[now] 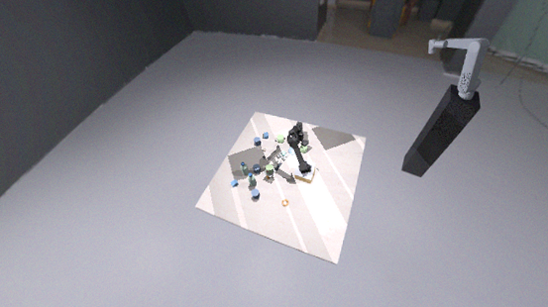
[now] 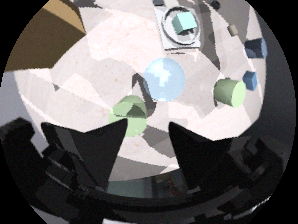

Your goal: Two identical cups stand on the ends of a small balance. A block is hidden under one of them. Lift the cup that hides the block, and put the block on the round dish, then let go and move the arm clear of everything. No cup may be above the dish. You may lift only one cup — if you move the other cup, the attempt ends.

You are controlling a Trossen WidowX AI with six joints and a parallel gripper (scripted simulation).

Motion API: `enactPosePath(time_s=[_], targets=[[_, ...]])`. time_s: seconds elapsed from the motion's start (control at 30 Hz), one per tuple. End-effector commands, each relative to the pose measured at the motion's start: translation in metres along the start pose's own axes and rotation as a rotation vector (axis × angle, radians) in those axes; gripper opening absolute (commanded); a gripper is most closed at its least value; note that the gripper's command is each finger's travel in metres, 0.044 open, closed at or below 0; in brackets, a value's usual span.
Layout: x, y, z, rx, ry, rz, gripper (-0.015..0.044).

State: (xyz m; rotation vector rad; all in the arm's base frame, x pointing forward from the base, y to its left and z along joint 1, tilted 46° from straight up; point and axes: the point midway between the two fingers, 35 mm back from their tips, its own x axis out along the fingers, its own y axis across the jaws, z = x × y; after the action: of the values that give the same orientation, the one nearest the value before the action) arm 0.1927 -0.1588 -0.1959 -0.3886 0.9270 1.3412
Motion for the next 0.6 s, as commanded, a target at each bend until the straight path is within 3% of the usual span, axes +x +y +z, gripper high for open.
enactPosePath(time_s=[0.0, 0.57], targets=[[-0.001, -0.004, 0.008, 0.114, -0.003, -0.001, 0.026], [-0.003, -0.023, 0.043, 0.701, -0.009, 0.005, 0.026]])
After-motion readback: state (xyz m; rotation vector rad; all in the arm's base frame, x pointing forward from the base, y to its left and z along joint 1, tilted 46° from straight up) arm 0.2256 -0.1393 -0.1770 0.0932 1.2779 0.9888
